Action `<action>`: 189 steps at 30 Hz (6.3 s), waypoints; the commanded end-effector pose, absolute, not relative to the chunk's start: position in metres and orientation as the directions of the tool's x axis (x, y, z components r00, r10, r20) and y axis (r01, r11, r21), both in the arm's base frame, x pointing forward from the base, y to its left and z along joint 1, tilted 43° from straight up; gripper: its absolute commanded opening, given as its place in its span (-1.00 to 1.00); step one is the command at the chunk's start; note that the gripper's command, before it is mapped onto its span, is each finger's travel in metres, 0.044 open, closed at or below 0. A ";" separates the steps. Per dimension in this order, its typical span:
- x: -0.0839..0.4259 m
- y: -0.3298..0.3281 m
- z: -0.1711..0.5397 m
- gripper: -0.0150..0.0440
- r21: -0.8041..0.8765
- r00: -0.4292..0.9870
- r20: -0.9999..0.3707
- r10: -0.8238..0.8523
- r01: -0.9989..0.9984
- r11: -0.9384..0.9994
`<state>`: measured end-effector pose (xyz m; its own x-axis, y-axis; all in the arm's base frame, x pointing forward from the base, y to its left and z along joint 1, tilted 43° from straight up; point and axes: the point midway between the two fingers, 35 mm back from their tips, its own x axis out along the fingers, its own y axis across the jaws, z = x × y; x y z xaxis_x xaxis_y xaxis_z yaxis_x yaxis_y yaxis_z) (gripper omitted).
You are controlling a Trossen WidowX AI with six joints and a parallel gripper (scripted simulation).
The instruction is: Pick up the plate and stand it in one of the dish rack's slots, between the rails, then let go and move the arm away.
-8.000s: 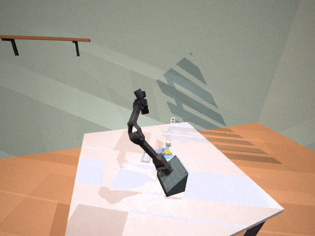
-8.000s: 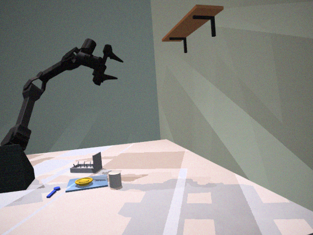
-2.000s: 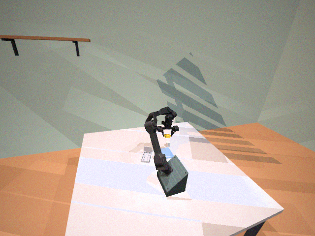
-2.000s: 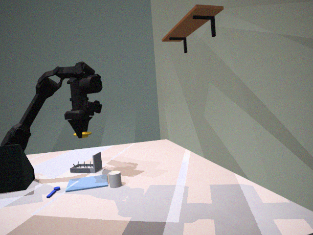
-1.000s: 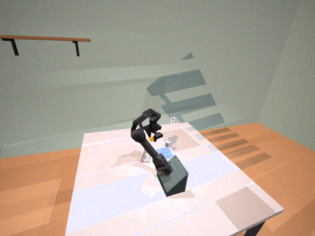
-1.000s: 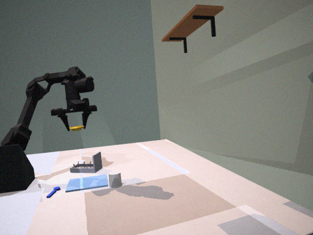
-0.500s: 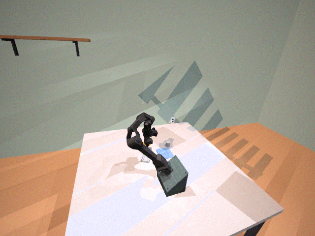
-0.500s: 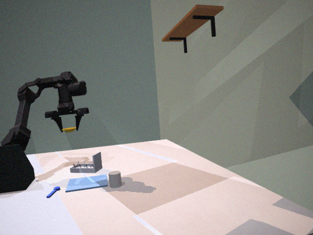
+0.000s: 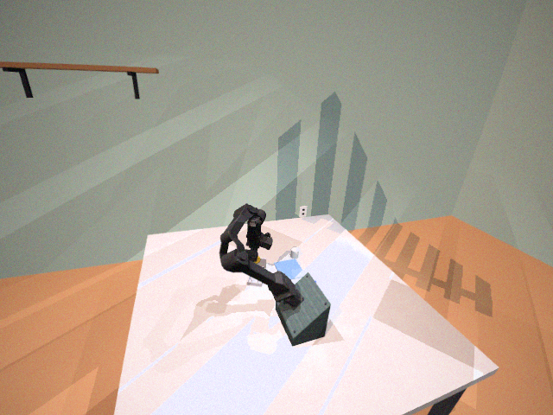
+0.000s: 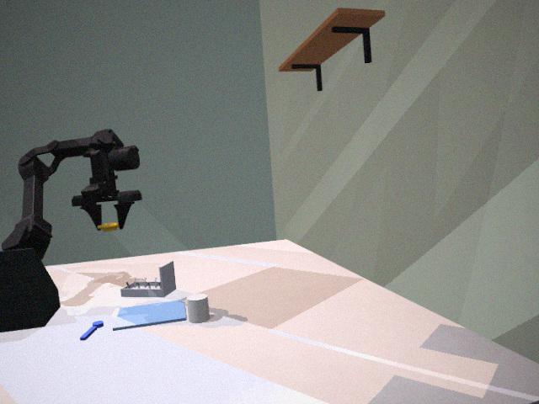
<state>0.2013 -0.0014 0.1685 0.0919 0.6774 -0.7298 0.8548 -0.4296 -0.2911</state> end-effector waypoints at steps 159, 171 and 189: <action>0.246 0.088 0.038 -0.49 0.621 0.857 -0.380 -0.348 0.516 0.590; 0.246 0.088 0.039 -0.05 0.626 0.858 -0.379 -0.348 0.514 0.586; 0.249 0.083 0.047 0.86 0.624 0.854 -0.385 -0.350 0.520 0.583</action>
<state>0.2466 0.0867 0.0406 0.8560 -0.3484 -0.3820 0.5169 0.5870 0.6230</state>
